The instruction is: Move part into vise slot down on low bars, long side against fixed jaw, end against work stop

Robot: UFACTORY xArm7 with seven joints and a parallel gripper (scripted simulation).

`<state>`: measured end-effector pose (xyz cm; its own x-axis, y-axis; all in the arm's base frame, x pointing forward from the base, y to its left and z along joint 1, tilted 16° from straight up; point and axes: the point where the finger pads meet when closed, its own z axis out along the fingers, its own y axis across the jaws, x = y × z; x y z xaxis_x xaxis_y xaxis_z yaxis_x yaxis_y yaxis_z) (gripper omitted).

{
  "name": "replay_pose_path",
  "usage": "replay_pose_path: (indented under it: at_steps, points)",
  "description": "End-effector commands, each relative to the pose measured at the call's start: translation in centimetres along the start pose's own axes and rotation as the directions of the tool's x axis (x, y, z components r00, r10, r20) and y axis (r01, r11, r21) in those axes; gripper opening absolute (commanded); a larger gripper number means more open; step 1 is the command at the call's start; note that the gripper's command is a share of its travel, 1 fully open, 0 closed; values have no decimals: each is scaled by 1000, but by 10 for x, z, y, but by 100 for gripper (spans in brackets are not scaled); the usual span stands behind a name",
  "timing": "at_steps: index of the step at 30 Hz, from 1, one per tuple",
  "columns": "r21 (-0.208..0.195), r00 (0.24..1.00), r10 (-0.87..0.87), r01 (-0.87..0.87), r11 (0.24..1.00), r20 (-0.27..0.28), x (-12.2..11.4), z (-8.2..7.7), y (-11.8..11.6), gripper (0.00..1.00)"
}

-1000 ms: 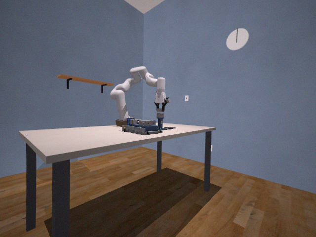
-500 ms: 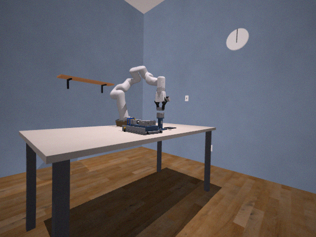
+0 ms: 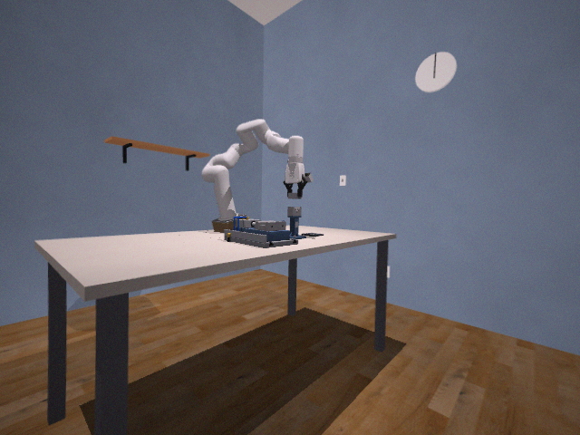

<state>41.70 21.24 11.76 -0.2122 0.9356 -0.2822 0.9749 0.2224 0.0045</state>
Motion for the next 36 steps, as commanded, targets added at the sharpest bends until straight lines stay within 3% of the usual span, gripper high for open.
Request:
replay_pose_path:
  at_steps: [1, 13, 36]
  points:
    - [-3, 1000, 0, 0, 1000, -1, 0, -7, 1, 0]
    - [-3, 1000, 0, 0, 1000, -1, 0, -19, 1, 0]
    - [-3, 1000, -2, 2, 1000, -1, 0, -21, 1, 0]
